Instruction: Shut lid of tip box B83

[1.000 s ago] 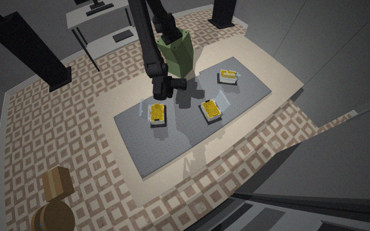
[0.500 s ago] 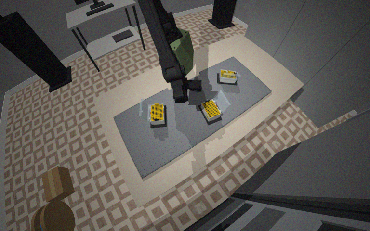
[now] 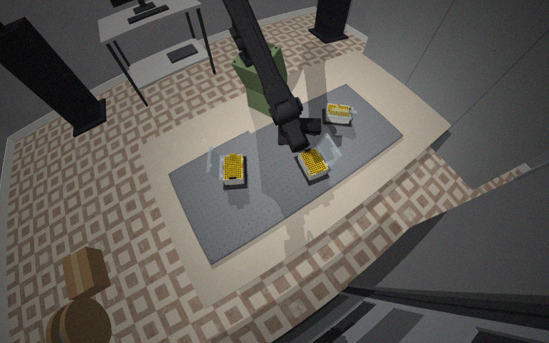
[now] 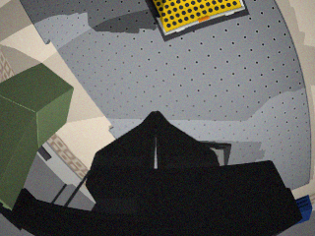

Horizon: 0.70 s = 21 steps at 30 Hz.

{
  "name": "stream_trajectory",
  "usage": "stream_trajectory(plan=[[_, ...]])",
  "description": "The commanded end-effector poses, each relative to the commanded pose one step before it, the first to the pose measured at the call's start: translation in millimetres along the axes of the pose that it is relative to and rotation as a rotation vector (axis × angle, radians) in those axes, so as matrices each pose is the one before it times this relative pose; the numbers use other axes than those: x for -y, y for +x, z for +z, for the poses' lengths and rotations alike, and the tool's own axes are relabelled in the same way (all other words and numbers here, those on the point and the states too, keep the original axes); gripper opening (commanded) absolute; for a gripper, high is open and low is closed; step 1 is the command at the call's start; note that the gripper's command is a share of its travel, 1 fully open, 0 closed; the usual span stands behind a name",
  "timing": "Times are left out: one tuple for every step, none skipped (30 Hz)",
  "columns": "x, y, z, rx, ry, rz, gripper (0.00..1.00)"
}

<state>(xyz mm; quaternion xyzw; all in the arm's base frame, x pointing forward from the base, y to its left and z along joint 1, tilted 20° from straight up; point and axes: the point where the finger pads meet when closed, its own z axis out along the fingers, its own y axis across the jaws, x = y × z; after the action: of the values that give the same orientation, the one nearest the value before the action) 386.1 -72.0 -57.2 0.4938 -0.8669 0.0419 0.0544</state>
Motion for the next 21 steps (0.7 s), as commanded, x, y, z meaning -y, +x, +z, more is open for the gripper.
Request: stream_trajectory(plan=[[2.67,-14.11,0.86,-0.00383,-0.01251,0.03366,0.00],[0.00,0.00,0.00,0.00000,0.00000,0.00000,0.00],[-1.75,-3.94,0.53,-0.02988,-0.01737,-0.00975,0.00],[-1.99,-4.73,0.38,-0.00526,-0.00406,-0.00209,0.00],[-2.09,-4.99,0.35,0.00155,-0.00073,-0.00003,0.00],[-2.18,-5.12,0.36,0.00232,-0.00121,-0.00003,0.00],[-2.07,-4.92,0.37,0.00117,-0.00059,-0.00003,0.00],[-2.02,-4.82,0.38,0.00060,-0.00028,-0.00003,0.00],[-1.95,-4.71,0.38,-0.00007,0.00013,-0.00003,0.00],[-1.94,-4.70,0.38,-0.00011,0.00017,-0.00003,0.00],[-2.02,-3.67,0.49,-0.03352,-0.01161,-0.00933,0.00],[-2.41,-4.54,0.33,-0.00686,-0.00351,-0.00231,0.00],[-2.64,-4.95,0.29,0.00245,-0.00153,-0.00003,0.00],[-2.65,-4.95,0.30,0.00241,-0.00159,-0.00003,0.00],[-2.45,-4.65,0.32,0.00068,-0.00039,-0.00003,0.00],[-2.36,-4.53,0.32,0.00001,0.00009,-0.00003,0.00],[-2.20,-3.48,0.44,-0.03598,-0.00575,-0.00871,0.00],[0.00,0.00,0.00,0.00000,0.00000,0.00000,0.00],[0.00,0.00,0.00,0.00000,0.00000,0.00000,0.00],[-2.70,-4.40,0.25,-0.00873,-0.00267,-0.00253,0.00],[-3.06,-4.87,0.21,0.00298,-0.00222,-0.00002,0.00]])
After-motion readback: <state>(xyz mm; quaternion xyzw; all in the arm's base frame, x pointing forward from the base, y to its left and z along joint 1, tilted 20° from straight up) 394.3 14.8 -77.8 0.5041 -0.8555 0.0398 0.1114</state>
